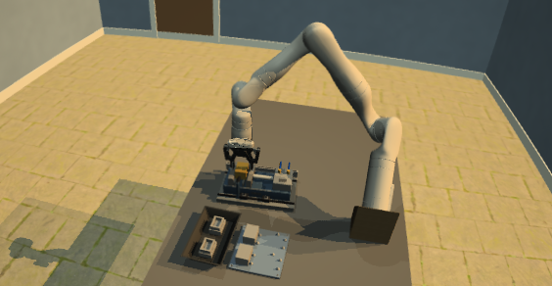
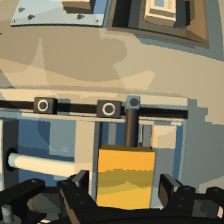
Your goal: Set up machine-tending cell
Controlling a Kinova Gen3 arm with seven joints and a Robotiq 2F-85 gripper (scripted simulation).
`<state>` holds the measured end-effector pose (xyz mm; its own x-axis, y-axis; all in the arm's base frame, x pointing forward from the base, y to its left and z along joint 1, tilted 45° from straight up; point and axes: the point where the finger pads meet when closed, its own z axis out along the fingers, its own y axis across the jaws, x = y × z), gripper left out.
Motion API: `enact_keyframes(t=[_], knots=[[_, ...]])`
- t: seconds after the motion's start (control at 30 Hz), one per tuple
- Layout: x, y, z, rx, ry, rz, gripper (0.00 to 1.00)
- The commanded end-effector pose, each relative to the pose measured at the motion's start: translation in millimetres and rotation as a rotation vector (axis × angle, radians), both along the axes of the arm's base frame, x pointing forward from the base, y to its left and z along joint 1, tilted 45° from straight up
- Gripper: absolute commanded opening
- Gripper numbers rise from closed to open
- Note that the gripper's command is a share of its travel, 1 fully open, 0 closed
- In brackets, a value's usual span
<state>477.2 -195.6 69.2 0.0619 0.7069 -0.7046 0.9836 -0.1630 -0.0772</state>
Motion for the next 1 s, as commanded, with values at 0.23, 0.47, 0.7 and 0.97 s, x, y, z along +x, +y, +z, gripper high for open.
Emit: enact_keyframes(t=[0.23, 0.47, 0.7, 0.97], knots=[[0.7, 0.7, 0.4, 0.000, -0.001, 0.001, 0.67], [0.7, 0.7, 0.4, 0.000, -0.001, 0.001, 0.67], [0.7, 0.7, 0.4, 0.000, -0.001, 0.001, 0.67], [0.7, 0.7, 0.4, 0.000, -0.001, 0.001, 0.00]])
